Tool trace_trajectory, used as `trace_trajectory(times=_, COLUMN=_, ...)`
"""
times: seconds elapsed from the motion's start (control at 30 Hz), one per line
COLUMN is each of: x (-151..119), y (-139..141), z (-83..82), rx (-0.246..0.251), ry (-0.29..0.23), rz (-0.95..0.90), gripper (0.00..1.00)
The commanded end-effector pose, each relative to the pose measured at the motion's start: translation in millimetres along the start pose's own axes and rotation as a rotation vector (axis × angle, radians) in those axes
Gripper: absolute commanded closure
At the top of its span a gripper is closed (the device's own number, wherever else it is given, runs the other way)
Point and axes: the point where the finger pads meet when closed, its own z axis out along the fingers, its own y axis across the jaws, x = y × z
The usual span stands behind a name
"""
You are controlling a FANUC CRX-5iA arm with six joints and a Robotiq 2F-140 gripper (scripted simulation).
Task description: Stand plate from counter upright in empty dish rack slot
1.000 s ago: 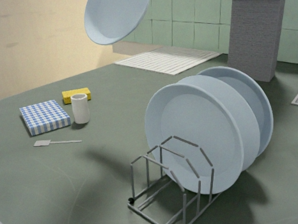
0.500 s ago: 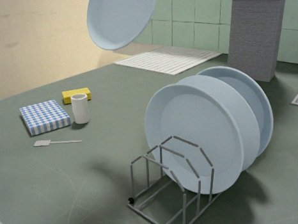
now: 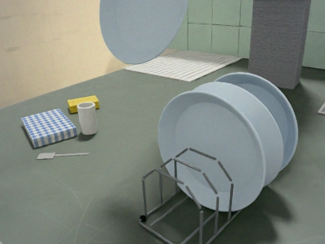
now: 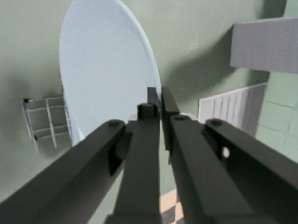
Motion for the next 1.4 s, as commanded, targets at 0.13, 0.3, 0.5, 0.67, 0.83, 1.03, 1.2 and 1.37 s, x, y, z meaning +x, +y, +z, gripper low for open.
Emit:
trace_trajectory(times=0.13, x=-39, y=-28, z=-22.0, rx=-0.100, ry=0.011, rz=0.011, gripper=0.90)
trace_trajectory(times=0.3, x=-61, y=-43, z=-33.0, rx=-0.145, ry=0.010, rz=0.013, gripper=0.90)
trace_trajectory(times=0.5, x=-79, y=-56, z=-42.6, rx=-0.185, ry=0.009, rz=0.015, gripper=0.90)
trace_trajectory(times=0.67, x=-92, y=-65, z=-49.2, rx=-0.212, ry=0.009, rz=0.017, gripper=0.90)
trace_trajectory(times=0.83, x=-105, y=-74, z=-56.2, rx=-0.241, ry=0.008, rz=0.018, gripper=0.90)
trace_trajectory(times=1.03, x=-118, y=-83, z=-62.8, rx=-0.268, ry=0.007, rz=0.020, gripper=0.90)
trace_trajectory(times=1.2, x=-123, y=-86, z=-65.5, rx=-0.279, ry=0.007, rz=0.020, gripper=0.90)
trace_trajectory(times=1.37, x=-130, y=-91, z=-69.1, rx=-0.294, ry=0.007, rz=0.021, gripper=0.90)
